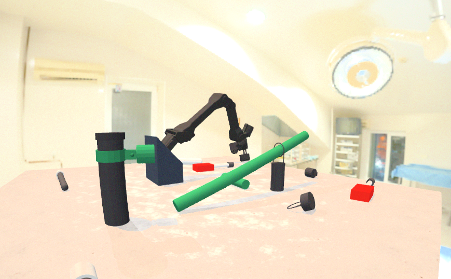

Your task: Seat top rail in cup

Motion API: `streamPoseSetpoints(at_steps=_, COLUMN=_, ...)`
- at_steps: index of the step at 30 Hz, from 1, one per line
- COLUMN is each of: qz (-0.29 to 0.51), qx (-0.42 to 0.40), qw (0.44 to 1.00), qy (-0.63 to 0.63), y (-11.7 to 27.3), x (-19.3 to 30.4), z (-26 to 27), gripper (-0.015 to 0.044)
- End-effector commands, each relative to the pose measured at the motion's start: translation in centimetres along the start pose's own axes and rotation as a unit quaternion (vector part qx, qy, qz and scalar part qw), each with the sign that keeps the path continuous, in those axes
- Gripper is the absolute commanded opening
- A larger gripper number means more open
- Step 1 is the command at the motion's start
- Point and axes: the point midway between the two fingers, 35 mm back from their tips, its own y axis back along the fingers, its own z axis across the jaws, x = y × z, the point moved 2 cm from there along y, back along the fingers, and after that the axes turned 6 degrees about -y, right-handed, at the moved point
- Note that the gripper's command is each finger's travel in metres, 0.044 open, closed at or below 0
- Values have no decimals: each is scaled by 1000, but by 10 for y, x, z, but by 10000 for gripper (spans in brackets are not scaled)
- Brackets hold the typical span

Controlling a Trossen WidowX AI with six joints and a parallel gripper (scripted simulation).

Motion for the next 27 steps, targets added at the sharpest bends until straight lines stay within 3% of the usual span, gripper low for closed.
streamPoseSetpoints(at_steps=1, qz=76, qx=-47, qw=996, qy=27, y=32, x=55, z=19, gripper=440)
streamPoseSetpoints(at_steps=14, qz=300, qx=-181, qw=927, qy=132, y=168, x=200, z=39, gripper=440)
streamPoseSetpoints(at_steps=27, qz=481, qx=-300, qw=801, qy=194, y=336, x=281, z=20, gripper=440)
